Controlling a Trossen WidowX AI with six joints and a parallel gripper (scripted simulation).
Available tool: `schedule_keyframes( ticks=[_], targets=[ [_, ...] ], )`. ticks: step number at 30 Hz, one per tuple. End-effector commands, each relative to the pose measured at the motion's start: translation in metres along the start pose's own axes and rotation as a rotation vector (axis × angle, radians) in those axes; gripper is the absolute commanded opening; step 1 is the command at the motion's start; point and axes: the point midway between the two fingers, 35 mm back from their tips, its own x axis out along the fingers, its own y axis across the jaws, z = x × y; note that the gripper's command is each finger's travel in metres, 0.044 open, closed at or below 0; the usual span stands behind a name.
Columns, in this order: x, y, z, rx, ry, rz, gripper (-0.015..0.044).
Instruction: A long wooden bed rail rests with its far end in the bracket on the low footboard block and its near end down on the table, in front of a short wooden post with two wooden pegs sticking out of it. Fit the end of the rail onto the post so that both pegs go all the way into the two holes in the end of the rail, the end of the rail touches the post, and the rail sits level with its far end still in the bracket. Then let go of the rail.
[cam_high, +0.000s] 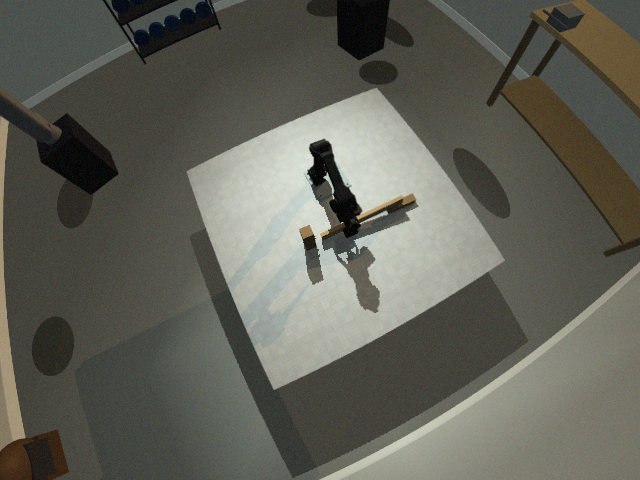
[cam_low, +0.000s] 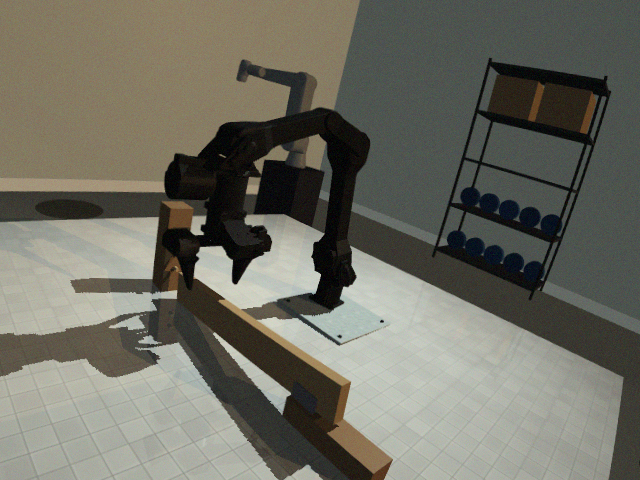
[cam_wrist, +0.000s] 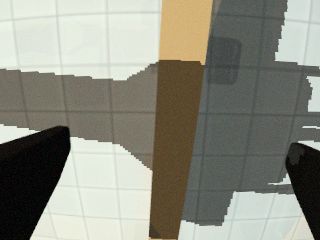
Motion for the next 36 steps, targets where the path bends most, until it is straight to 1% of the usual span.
schedule_keyframes(
  ticks=[1, 36],
  targets=[
    [0.007, 0.0, 0.0, -0.007, 0.003, 0.006, 0.044],
    [0.063, 0.002, -0.001, -0.007, 0.003, 0.006, 0.044]
  ],
)
